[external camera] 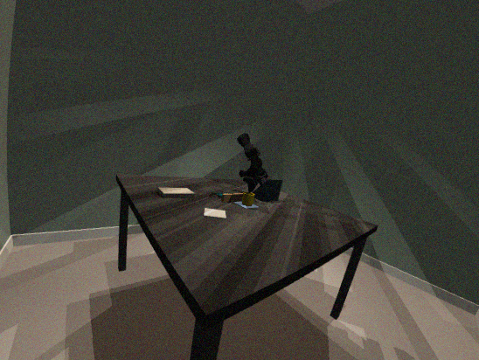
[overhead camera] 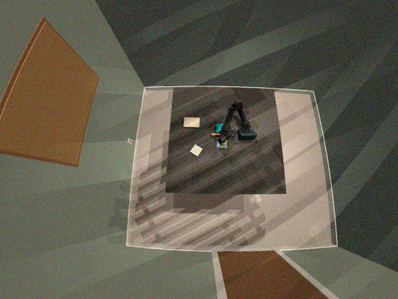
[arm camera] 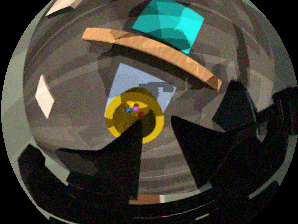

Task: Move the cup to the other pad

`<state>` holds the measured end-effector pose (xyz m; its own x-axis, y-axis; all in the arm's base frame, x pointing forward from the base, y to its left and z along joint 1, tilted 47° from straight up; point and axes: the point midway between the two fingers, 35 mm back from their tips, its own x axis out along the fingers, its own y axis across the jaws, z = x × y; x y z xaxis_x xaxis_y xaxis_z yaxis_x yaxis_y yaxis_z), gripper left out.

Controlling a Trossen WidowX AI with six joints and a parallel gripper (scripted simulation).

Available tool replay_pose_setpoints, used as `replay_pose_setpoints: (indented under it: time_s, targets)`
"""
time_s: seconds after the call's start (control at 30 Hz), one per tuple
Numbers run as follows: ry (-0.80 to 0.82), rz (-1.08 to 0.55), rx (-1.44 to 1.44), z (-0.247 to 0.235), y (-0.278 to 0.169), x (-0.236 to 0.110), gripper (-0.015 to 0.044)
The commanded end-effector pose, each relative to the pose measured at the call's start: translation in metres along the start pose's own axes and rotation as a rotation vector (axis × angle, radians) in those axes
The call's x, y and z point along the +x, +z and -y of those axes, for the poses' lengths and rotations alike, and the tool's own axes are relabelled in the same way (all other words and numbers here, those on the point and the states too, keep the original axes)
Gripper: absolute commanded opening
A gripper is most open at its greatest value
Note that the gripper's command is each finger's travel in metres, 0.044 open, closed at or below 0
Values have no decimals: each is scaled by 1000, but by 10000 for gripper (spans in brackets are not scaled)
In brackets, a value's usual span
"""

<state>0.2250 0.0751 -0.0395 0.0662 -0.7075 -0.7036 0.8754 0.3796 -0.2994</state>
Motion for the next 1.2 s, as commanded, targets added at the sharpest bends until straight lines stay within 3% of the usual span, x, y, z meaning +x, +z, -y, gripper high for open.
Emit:
replay_pose_setpoints:
  time_s: [0.0, 0.83, 1.17]
  targets:
    - [-6, 8, -12, 2, 0, 9, 167]
    - [-8, 11, -11, 5, 1, 39, 167]
    - [-5, 4, -2, 3, 0, 37, 100]
